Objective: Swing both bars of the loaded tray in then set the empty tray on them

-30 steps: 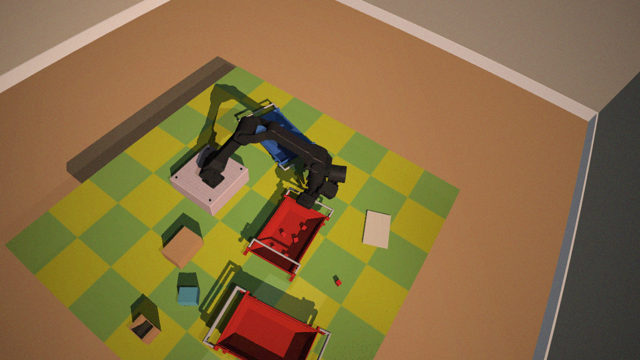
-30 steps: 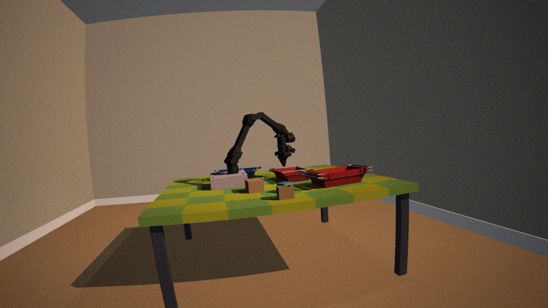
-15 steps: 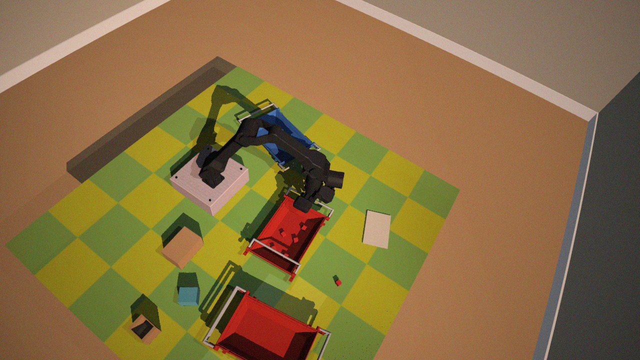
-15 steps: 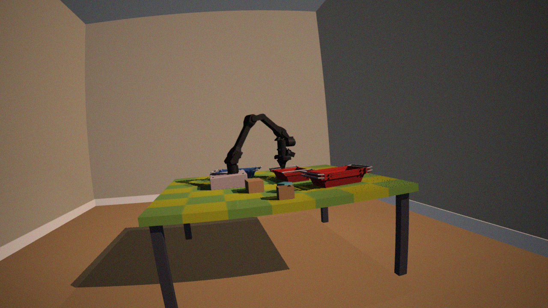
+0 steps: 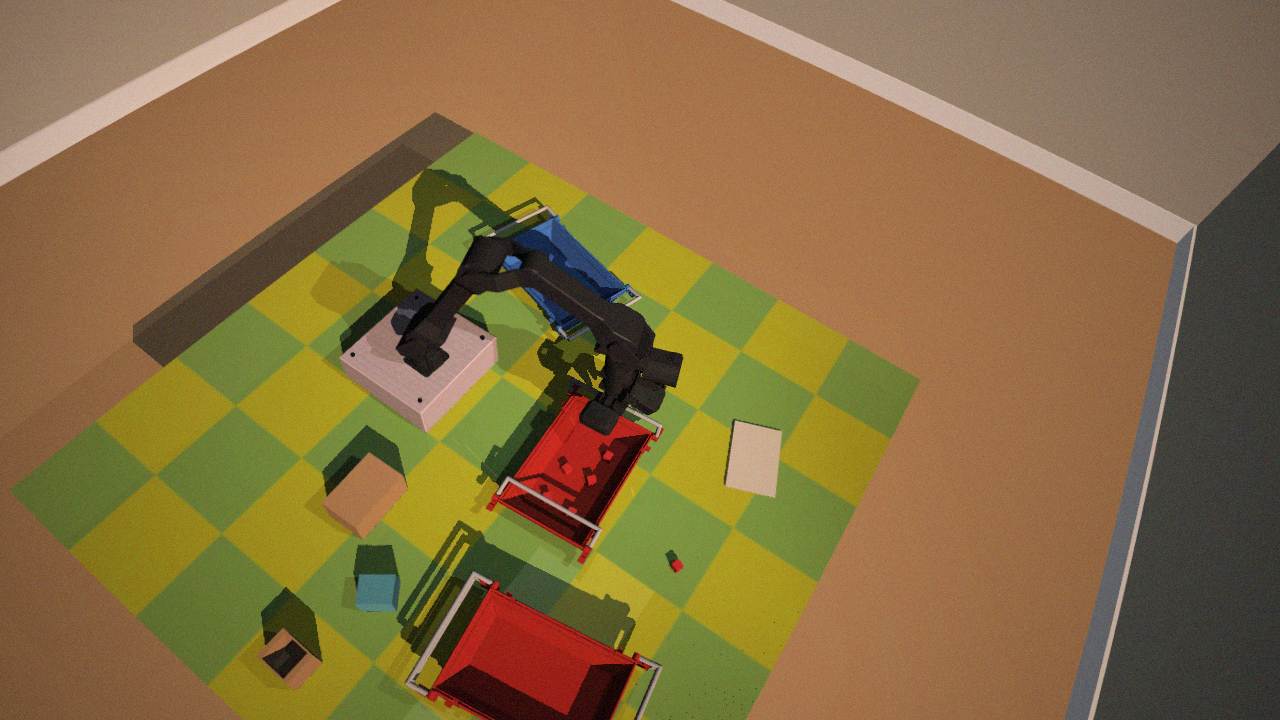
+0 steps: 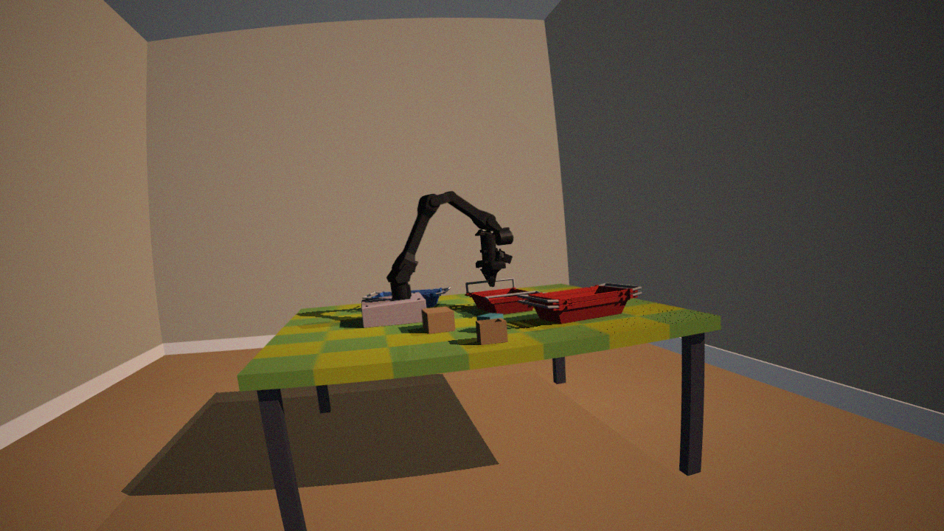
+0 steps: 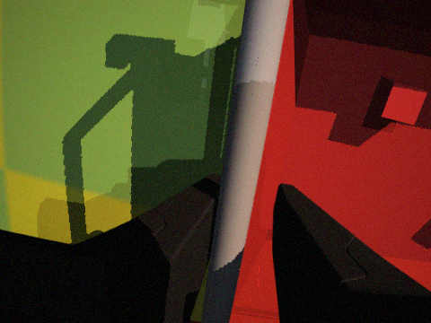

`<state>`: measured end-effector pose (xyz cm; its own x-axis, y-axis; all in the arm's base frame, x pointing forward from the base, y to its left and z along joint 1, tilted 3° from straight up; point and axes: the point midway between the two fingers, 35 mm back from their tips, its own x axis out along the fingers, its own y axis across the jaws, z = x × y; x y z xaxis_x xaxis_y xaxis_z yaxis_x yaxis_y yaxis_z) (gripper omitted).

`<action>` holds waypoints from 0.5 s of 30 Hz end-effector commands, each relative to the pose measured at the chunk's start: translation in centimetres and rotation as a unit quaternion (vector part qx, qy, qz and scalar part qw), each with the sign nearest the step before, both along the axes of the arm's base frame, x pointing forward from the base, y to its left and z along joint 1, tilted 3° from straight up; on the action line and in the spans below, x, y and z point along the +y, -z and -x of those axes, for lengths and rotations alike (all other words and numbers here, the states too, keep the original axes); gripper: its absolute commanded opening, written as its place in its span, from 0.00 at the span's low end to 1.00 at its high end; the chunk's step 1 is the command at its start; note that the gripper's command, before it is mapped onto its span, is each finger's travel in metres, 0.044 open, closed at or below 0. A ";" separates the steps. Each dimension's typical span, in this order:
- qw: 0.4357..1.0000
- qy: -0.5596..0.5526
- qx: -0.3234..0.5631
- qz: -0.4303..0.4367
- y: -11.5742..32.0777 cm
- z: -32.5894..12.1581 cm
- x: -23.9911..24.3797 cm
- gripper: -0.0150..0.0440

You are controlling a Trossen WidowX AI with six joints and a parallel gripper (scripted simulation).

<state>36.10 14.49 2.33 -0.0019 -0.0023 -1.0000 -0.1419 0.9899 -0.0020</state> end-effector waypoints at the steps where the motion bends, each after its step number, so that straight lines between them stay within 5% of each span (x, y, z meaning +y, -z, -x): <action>1: 1.000 0.004 0.006 0.006 0.8 0.1 -2.0 0.39; 7: 1.000 0.004 0.006 0.007 2.1 -0.1 -3.5 0.39; 15: 1.000 0.004 0.006 0.007 -1.7 -0.5 -3.0 0.39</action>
